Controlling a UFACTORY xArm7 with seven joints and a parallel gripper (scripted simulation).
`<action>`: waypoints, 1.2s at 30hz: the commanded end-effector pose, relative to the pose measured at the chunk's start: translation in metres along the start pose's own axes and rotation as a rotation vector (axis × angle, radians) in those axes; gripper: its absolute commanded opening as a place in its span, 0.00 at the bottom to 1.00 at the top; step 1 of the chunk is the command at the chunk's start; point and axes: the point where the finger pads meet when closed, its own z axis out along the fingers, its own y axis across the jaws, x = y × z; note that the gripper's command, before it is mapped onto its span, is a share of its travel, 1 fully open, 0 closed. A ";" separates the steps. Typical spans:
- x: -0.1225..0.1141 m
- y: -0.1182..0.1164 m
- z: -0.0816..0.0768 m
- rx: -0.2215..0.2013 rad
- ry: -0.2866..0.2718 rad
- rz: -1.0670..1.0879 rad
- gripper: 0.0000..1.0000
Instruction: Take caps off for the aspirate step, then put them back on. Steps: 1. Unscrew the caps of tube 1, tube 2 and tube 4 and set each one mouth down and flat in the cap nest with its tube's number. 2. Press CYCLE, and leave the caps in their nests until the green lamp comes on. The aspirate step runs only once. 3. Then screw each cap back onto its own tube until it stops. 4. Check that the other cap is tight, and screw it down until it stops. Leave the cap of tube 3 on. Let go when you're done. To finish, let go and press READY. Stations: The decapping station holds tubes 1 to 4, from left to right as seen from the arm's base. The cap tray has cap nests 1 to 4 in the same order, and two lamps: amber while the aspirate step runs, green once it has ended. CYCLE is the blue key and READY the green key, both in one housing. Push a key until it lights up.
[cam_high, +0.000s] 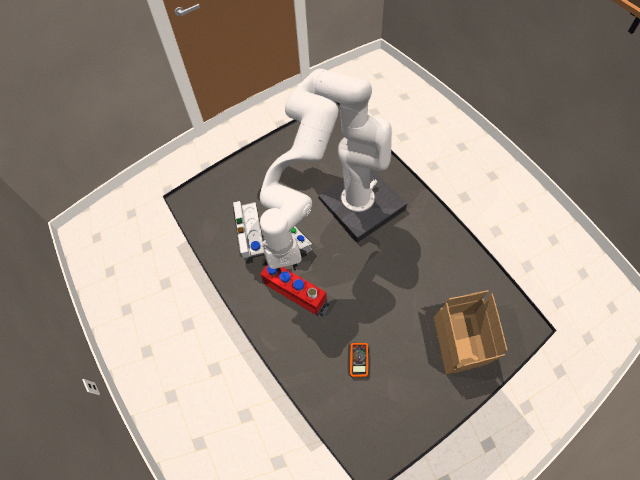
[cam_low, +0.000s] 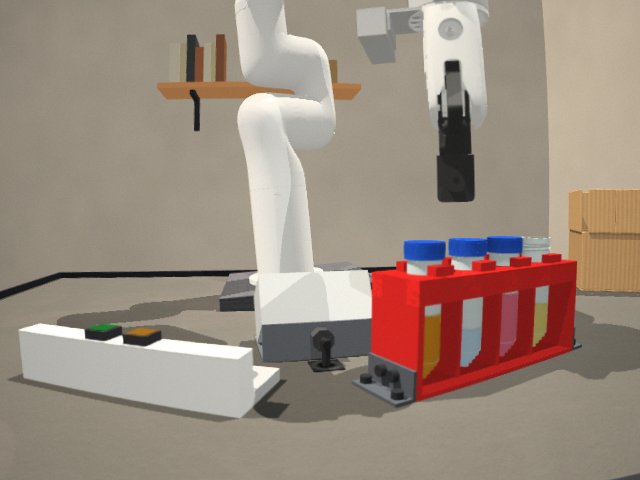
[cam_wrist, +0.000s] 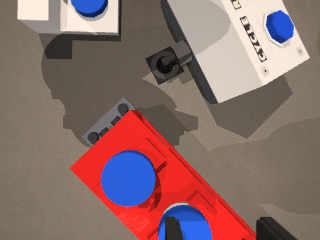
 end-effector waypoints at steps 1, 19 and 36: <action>-0.033 0.014 -0.001 0.010 0.009 0.012 0.46; -0.050 0.023 0.011 0.010 0.009 0.012 0.46; -0.050 0.023 0.035 0.010 0.009 0.012 0.46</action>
